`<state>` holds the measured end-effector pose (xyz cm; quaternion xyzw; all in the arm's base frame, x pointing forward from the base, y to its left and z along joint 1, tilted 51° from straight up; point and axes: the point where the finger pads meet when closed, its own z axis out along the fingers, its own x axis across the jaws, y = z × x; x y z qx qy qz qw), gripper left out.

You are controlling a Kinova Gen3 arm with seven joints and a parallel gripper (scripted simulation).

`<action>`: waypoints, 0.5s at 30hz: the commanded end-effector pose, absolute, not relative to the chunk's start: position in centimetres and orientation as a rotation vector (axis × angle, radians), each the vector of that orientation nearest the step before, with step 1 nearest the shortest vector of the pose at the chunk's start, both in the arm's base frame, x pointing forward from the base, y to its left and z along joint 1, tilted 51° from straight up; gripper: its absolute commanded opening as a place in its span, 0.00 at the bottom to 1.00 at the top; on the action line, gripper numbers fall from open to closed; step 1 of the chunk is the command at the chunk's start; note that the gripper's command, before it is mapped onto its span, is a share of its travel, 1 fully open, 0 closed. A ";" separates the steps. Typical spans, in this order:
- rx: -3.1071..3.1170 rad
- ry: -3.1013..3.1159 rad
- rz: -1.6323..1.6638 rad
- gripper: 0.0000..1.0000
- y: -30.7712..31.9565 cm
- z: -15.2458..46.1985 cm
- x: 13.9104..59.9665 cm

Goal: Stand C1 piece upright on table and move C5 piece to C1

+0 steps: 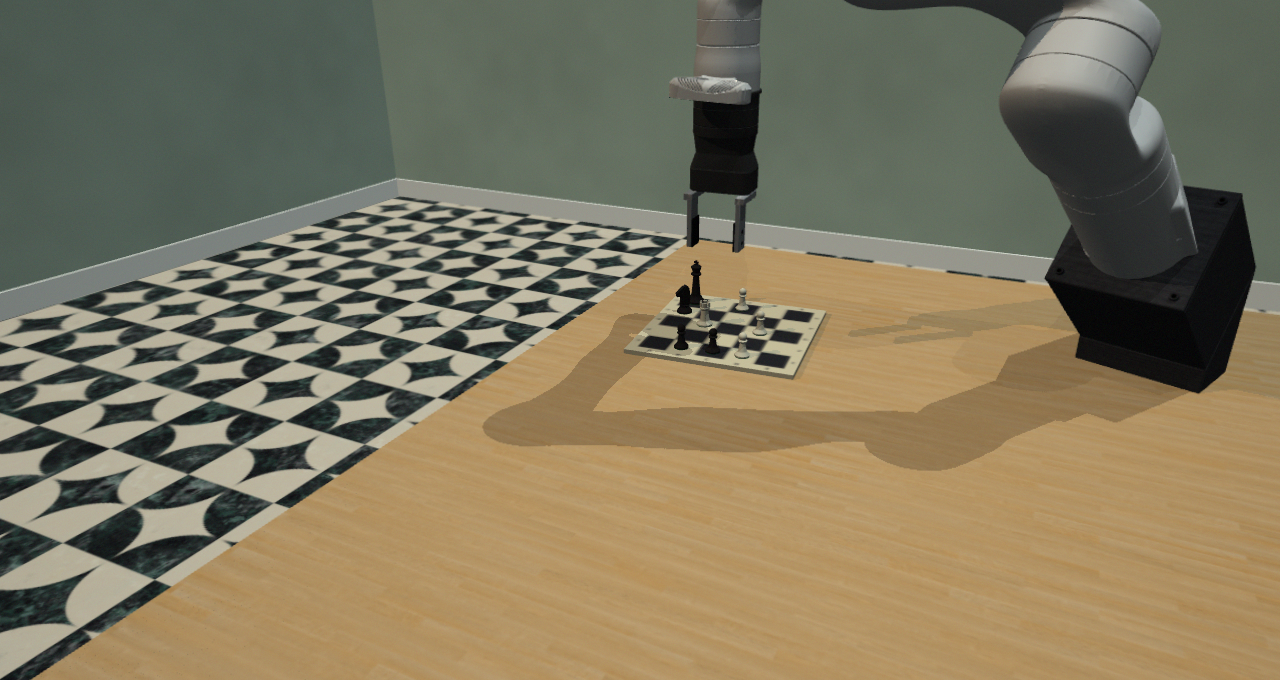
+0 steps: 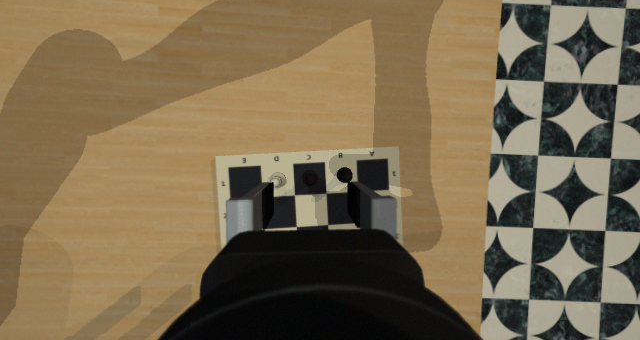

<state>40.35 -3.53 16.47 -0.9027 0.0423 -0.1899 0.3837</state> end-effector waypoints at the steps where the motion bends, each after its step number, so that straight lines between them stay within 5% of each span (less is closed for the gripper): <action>1: -2.302 0.110 -0.486 1.00 -3.6 16.5 40.3; 15: -2.302 0.105 -0.487 1.00 -3.6 16.5 40.3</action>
